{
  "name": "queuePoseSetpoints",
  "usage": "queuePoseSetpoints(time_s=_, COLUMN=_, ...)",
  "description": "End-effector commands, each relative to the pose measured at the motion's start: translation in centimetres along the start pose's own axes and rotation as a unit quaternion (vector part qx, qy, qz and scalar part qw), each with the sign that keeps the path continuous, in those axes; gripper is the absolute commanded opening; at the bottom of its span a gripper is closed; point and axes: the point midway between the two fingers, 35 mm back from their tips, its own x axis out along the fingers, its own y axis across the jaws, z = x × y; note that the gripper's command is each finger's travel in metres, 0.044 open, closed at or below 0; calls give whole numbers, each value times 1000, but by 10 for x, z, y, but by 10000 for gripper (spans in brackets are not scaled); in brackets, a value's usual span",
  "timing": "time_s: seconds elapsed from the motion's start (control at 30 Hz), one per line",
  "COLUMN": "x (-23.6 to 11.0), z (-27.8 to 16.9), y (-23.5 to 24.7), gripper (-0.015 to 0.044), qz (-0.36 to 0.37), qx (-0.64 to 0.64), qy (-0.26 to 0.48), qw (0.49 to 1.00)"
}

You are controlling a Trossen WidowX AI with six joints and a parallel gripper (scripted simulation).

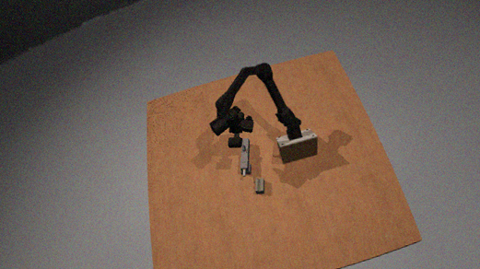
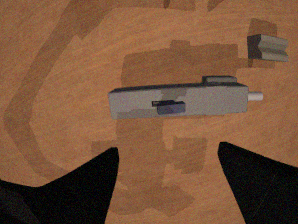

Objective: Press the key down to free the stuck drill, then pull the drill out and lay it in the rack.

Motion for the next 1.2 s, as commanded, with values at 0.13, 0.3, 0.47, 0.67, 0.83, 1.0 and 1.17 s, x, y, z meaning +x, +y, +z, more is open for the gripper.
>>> queuePoseSetpoints(time_s=0.13, x=25, z=-6, y=-57, gripper=440, qz=0, qx=262, qy=-3, qw=965)
queuePoseSetpoints(time_s=0.3, x=50, z=-3, y=-103, gripper=440, qz=2, qx=467, qy=-4, qw=884)
queuePoseSetpoints(time_s=0.47, x=66, z=3, y=-130, gripper=440, qz=3, qx=579, qy=-4, qw=815)
queuePoseSetpoints(time_s=0.67, x=85, z=11, y=-156, gripper=440, qz=4, qx=686, qy=-4, qw=728)
queuePoseSetpoints(time_s=0.83, x=86, z=12, y=-159, gripper=440, qz=5, qx=696, qy=-4, qw=718)
queuePoseSetpoints(time_s=1.0, x=86, z=12, y=-159, gripper=440, qz=5, qx=696, qy=-4, qw=718)
queuePoseSetpoints(time_s=1.17, x=86, z=12, y=-159, gripper=440, qz=5, qx=696, qy=-4, qw=718)
